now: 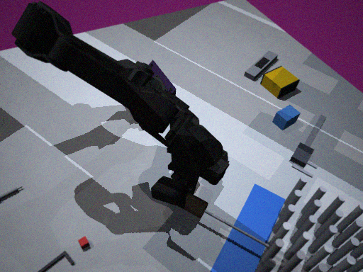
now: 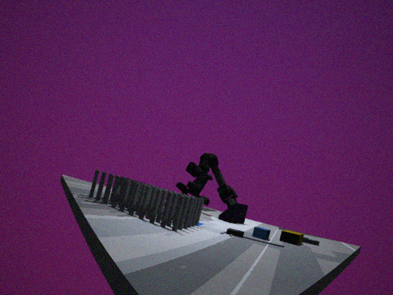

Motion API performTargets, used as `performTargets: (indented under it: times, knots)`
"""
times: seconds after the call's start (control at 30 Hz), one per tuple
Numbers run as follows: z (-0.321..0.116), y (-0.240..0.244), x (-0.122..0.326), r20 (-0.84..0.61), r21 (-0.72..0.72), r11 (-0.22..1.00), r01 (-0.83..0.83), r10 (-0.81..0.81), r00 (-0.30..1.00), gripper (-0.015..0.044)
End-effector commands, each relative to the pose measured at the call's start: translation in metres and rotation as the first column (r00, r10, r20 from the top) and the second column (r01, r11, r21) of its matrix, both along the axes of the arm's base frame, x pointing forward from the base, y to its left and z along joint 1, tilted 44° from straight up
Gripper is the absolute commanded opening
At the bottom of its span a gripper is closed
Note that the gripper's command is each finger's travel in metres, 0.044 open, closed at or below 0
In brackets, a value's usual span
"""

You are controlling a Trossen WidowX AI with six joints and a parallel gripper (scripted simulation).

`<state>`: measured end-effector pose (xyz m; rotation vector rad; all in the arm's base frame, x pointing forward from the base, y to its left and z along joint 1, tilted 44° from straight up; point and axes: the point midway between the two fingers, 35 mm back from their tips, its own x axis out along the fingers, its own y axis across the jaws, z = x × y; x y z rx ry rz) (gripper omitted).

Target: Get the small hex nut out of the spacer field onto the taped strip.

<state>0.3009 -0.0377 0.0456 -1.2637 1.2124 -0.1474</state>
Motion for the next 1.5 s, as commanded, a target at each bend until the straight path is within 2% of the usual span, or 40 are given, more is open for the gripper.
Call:
performTargets:
  times: [0.0,1.47]
  knots:
    - [0.002,0.002,0.005,0.016,0.003,1.0,0.001,-0.001,1.0,0.0]
    - [-0.006,0.013,0.026,0.018,0.004,1.0,0.001,-0.001,1.0,0.0]
